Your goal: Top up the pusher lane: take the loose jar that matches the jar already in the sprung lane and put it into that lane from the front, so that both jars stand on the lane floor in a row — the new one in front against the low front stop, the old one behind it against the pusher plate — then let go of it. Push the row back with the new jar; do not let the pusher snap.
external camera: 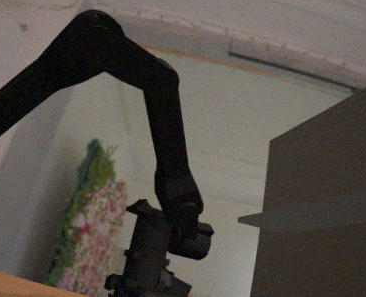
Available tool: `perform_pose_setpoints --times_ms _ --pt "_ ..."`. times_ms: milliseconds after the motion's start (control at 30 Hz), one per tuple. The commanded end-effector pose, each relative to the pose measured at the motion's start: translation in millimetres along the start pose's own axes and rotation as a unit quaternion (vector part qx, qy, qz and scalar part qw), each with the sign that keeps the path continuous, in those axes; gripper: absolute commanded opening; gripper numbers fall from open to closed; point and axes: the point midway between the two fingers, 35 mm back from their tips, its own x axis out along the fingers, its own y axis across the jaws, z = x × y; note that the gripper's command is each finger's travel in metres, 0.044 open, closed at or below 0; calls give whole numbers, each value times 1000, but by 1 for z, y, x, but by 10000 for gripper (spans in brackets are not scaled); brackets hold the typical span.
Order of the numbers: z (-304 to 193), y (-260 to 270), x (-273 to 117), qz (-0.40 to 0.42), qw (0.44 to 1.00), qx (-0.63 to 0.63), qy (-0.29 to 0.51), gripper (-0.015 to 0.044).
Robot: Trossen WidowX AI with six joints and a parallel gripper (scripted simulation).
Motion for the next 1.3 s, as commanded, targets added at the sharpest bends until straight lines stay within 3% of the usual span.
perform_pose_setpoints --times_ms 0,900,1267 --pt "1 0 0 -1 1000 3 -4 0" --pt "-4 0 0 -1 1000 3 -4 0" --pt "-3 0 0 -1 1000 3 -4 289"
